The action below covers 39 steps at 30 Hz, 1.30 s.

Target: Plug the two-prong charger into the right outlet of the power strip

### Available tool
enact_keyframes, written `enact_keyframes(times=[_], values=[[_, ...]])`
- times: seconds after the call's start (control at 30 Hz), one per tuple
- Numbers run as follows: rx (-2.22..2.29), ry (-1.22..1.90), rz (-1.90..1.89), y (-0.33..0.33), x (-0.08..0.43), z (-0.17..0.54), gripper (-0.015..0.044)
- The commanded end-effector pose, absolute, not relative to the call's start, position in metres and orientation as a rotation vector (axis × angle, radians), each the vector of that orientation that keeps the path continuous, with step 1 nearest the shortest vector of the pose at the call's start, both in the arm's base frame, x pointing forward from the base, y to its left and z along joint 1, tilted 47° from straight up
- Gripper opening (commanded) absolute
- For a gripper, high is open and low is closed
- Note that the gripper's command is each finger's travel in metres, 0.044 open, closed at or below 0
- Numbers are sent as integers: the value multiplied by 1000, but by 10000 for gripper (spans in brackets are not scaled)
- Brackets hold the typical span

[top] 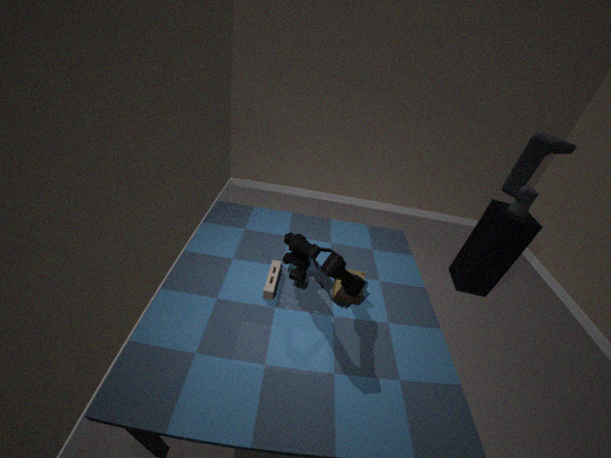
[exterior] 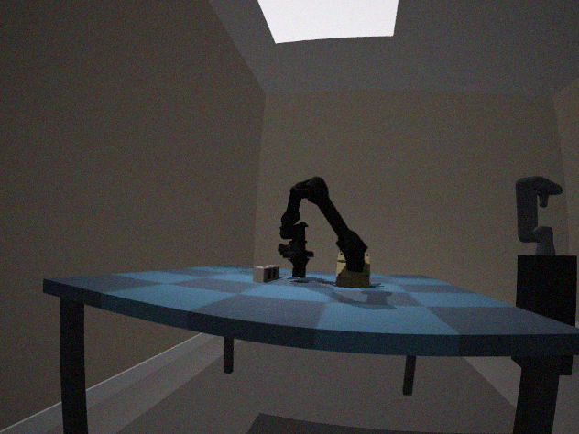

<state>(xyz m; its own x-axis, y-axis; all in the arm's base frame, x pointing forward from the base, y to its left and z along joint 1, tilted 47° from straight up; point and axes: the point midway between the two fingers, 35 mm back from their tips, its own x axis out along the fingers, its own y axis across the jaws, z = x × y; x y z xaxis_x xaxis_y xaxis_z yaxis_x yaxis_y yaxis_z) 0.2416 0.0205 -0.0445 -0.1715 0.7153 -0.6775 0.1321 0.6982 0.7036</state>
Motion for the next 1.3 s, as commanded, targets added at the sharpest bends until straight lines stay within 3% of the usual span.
enact_keyframes(times=[0.0,1.27], values=[[628,1655,661,26,244,-43,0],[536,1604,754,40,283,-41,0]])
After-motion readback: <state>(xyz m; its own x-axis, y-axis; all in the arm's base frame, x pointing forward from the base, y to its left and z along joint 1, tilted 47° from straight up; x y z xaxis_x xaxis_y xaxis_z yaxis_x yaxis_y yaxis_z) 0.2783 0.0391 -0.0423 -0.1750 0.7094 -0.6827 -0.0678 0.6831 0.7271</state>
